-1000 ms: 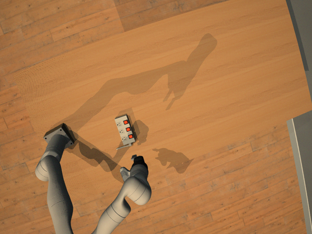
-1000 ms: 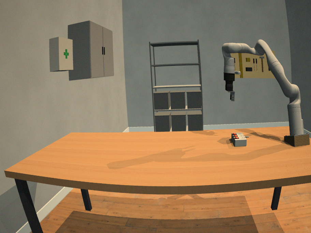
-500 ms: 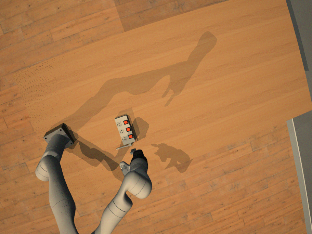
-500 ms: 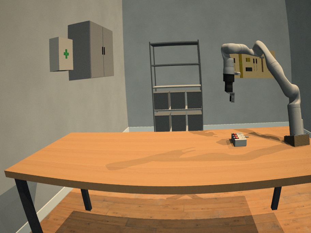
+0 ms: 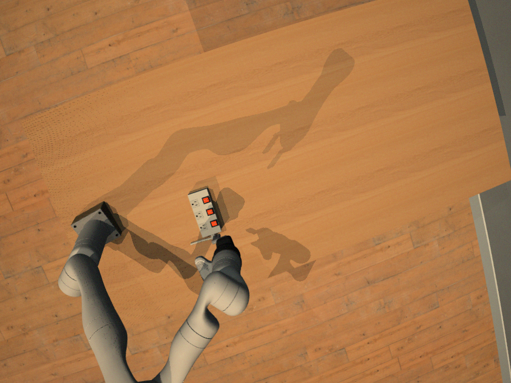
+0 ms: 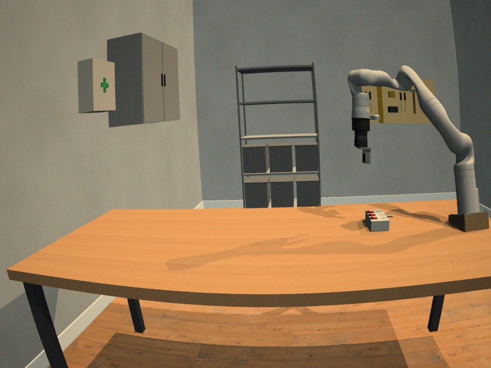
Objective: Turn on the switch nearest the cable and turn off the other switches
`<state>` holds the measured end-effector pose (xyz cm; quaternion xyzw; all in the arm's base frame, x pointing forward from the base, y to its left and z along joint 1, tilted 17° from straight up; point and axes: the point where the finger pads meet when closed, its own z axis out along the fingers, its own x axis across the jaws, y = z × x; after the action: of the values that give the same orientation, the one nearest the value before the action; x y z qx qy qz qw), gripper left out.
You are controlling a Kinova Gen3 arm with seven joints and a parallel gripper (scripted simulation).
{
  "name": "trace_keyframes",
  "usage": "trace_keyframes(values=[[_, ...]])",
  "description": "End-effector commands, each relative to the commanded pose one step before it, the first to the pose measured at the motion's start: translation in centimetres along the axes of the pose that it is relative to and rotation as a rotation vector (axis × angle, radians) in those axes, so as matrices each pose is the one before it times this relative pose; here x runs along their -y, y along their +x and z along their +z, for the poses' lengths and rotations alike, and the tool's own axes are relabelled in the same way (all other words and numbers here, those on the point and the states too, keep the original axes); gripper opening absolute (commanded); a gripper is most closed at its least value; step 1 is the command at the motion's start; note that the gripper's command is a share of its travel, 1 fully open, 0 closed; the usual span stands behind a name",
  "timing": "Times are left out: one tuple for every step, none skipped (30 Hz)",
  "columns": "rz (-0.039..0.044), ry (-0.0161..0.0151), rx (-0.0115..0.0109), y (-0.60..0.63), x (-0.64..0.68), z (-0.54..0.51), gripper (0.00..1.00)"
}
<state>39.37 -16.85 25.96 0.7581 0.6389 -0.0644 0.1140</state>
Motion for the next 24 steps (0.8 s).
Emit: trace_keyframes(values=[[-0.02816,0.00451,-0.03419,2.625,-0.396,0.562,1.00],[0.00000,0.00000,0.00000,0.000,0.000,0.000,1.00],[0.00000,0.00000,0.00000,0.000,0.000,0.000,1.00],[0.00000,0.00000,0.00000,0.000,0.000,0.000,1.00],[0.00000,0.00000,0.00000,0.000,0.000,0.000,1.00],[0.00000,0.00000,0.00000,0.000,0.000,0.000,1.00],[0.00000,0.00000,0.00000,0.000,0.000,0.000,1.00],[0.00000,0.00000,0.00000,0.000,0.000,0.000,1.00],[0.00000,0.00000,0.00000,0.000,0.000,0.000,1.00],[0.00000,0.00000,0.00000,0.000,0.000,0.000,1.00],[0.00000,0.00000,0.00000,0.000,0.000,0.000,1.00],[-0.02393,0.00687,-0.03302,2.418,-0.280,0.644,1.00],[0.00000,0.00000,0.00000,0.000,0.000,0.000,1.00],[0.00000,0.00000,0.00000,0.000,0.000,0.000,1.00],[0.00000,0.00000,0.00000,0.000,0.000,0.000,1.00],[0.00000,0.00000,0.00000,0.000,0.000,0.000,1.00],[0.00000,0.00000,0.00000,0.000,0.000,0.000,1.00],[0.00000,0.00000,0.00000,0.000,0.000,0.000,1.00],[0.00000,0.00000,0.00000,0.000,0.000,0.000,1.00],[0.00000,0.00000,0.00000,0.000,0.000,0.000,1.00],[0.00000,0.00000,0.00000,0.000,0.000,0.000,1.00],[0.00000,0.00000,0.00000,0.000,0.000,0.000,1.00],[-0.02252,0.00777,-0.03250,2.344,-0.221,0.671,1.00],[0.00000,0.00000,0.00000,0.000,0.000,0.000,1.00]])
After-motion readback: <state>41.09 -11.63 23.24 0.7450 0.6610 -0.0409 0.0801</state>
